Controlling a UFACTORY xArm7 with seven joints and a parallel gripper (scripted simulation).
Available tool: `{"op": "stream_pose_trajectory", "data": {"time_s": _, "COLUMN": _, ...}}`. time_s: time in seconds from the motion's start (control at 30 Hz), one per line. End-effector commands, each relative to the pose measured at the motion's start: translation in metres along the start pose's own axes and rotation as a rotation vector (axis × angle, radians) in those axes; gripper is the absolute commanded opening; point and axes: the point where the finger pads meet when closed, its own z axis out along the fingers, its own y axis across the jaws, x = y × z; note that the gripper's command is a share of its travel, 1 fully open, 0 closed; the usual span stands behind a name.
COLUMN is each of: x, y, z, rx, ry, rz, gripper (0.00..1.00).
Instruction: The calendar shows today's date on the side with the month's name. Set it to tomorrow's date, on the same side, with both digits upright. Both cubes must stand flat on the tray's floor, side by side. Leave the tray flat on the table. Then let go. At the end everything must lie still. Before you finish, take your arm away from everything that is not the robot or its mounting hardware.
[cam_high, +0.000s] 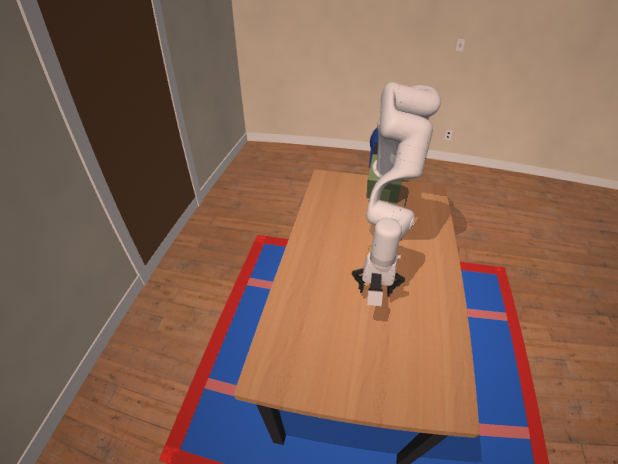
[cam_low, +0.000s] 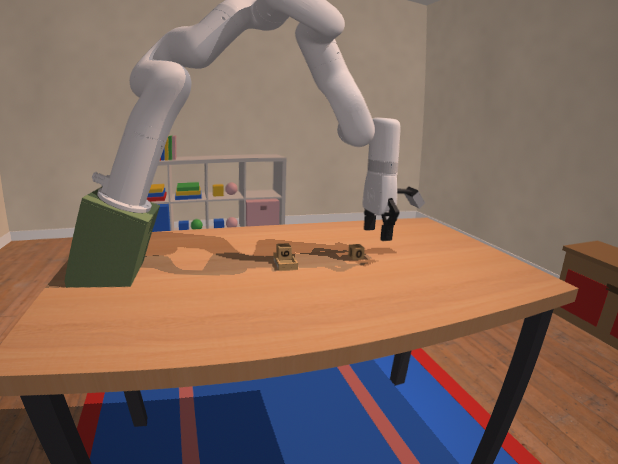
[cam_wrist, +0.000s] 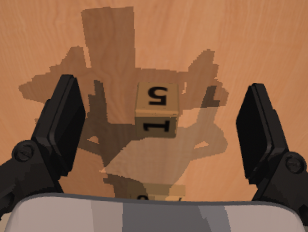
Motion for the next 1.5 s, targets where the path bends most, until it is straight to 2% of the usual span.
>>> {"op": "stream_pose_trajectory", "data": {"time_s": 0.0, "x": 0.002, "y": 0.000, "z": 0.001, "rx": 0.001, "ry": 0.004, "rz": 0.000, "gripper": 1.00}}
{"op": "stream_pose_trajectory", "data": {"time_s": 0.47, "x": 0.002, "y": 0.000, "z": 0.022, "rx": 0.001, "ry": 0.004, "rz": 0.000, "gripper": 1.00}}
{"op": "stream_pose_trajectory", "data": {"time_s": 1.47, "x": 0.002, "y": 0.000, "z": 0.022, "rx": 0.001, "ry": 0.004, "rz": 0.000, "gripper": 1.00}}
